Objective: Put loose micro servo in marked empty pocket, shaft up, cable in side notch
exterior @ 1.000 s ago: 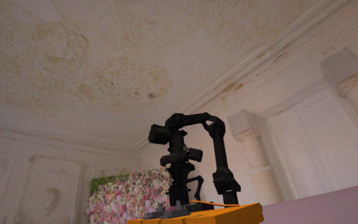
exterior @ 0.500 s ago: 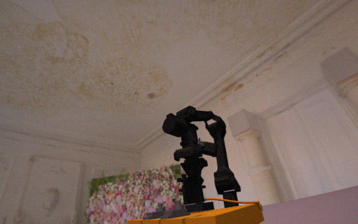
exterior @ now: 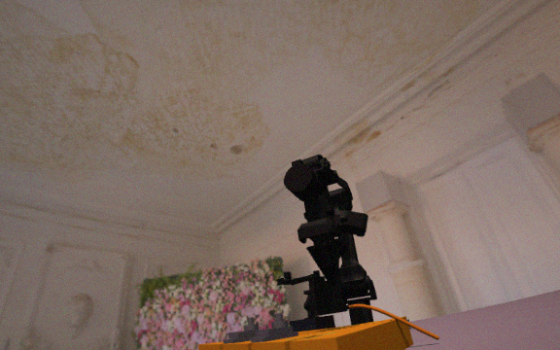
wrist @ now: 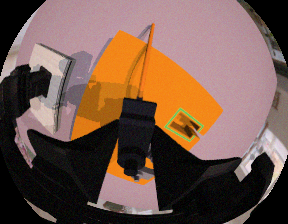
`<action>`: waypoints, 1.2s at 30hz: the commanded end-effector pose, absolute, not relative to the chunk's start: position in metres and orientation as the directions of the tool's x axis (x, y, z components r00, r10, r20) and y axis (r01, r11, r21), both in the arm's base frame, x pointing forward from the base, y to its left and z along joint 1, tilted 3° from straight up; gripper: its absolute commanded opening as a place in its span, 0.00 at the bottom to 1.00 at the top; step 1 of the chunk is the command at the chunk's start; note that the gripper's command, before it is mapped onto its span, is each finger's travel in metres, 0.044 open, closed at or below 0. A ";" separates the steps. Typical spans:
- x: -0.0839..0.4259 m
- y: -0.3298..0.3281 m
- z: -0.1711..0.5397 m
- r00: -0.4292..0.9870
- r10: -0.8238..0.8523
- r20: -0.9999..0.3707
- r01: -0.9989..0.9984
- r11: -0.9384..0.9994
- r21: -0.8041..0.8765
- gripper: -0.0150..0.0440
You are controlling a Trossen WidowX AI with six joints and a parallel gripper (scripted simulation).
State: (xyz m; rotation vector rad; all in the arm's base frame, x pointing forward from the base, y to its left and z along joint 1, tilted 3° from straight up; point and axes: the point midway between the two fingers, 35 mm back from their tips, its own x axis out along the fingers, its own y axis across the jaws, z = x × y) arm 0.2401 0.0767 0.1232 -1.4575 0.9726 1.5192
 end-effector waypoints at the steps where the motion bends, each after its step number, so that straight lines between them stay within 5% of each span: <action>1: 0.242 0.084 0.125 -0.008 0.042 -0.999 -0.927 -0.374 -0.008 0.25; 19: 0.242 0.083 0.125 -0.008 0.042 -0.999 -0.984 0.178 0.015 0.25; 36: 0.242 0.083 0.125 -0.008 0.042 -0.999 -0.719 0.695 0.035 0.25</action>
